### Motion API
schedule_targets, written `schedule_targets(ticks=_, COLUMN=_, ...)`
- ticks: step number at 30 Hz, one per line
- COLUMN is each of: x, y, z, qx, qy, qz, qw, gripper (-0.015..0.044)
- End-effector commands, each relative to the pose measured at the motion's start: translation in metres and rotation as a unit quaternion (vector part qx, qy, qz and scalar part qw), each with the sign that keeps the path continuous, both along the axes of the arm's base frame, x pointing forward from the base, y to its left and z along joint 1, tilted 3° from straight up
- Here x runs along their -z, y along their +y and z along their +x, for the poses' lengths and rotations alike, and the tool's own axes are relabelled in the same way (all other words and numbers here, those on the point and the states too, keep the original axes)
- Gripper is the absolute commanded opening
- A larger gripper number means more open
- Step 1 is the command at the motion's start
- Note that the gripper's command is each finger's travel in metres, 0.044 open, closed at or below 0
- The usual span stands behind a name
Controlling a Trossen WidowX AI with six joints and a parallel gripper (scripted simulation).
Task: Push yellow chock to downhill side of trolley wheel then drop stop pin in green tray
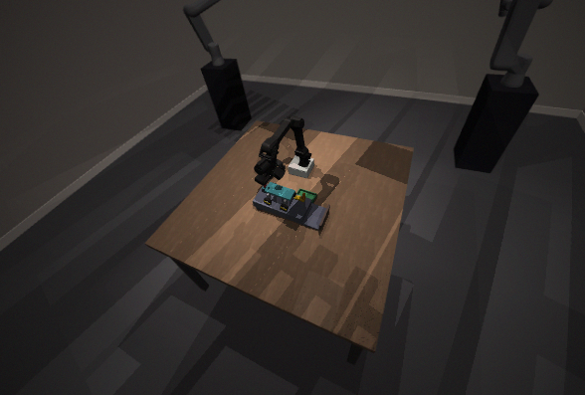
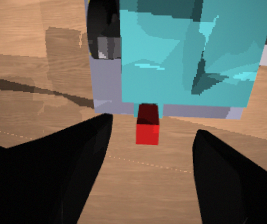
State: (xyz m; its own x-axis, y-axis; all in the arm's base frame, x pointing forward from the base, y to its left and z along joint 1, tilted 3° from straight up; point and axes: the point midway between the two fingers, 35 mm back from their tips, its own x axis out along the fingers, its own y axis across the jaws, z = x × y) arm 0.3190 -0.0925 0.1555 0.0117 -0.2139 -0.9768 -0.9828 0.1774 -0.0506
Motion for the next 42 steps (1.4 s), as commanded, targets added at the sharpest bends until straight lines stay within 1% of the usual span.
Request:
schedule_targets(ticks=1, x=-0.002, y=-0.017, z=-0.003, qx=-0.058, qy=0.022, qz=-0.013, qw=0.998, gripper=0.0190)
schedule_targets(ticks=11, x=0.000, y=-0.019, z=-0.003, qx=-0.061, qy=0.023, qz=-0.013, qw=0.998, gripper=0.0190)
schedule_targets(ticks=30, x=0.027, y=-0.025, z=-0.003, qx=-0.061, qy=0.023, qz=-0.013, qw=0.998, gripper=0.0190)
schedule_targets(ticks=42, x=0.028, y=-0.026, z=-0.003, qx=-0.061, qy=0.023, qz=-0.013, qw=0.998, gripper=0.0190)
